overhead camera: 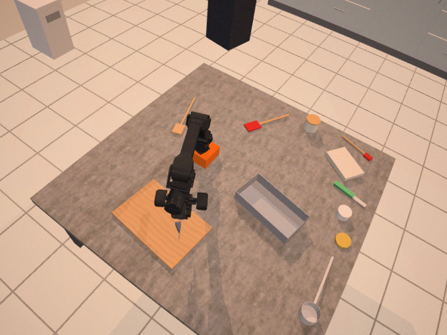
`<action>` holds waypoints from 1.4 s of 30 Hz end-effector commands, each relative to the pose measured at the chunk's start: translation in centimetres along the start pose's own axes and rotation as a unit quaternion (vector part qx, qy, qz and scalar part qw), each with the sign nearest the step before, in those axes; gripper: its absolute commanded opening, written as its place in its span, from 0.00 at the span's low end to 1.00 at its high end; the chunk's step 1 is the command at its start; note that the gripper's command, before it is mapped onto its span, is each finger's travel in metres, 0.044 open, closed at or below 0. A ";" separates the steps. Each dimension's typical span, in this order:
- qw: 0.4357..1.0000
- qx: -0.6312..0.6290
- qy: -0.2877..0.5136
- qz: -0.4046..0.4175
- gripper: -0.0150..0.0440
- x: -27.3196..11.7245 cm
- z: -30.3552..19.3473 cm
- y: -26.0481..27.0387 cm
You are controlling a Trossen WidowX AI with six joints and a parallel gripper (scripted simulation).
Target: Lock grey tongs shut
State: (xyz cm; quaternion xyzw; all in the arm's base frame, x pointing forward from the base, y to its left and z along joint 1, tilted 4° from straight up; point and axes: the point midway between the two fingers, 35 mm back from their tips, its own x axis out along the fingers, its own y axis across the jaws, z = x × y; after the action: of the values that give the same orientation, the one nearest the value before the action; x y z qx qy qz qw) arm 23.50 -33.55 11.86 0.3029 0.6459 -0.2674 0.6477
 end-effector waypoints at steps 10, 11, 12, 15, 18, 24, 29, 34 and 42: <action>0.967 0.253 -0.004 -0.002 0.00 -0.2 -0.5 -2.5; 0.962 0.272 -0.004 -0.002 0.00 -0.2 -0.5 -2.7; 0.957 0.291 -0.004 -0.002 0.00 -0.2 -0.6 -2.8; 0.938 0.347 -0.004 -0.002 0.00 -0.2 -0.7 -3.4; 0.915 0.402 -0.004 -0.002 0.00 -0.2 -0.9 -3.9; 0.861 0.508 -0.004 -0.002 0.00 -0.2 -1.2 -5.0; 0.807 0.590 -0.004 -0.002 0.00 -0.2 -1.5 -5.9; 0.745 0.667 -0.004 -0.002 0.00 -0.2 -1.8 -6.8; 0.631 0.776 -0.004 -0.002 0.00 -0.1 -2.4 -8.1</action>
State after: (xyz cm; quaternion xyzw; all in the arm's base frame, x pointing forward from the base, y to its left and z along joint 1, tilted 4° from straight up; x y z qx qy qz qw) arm 16.47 -37.03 11.48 0.6808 0.2400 -0.6583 0.2137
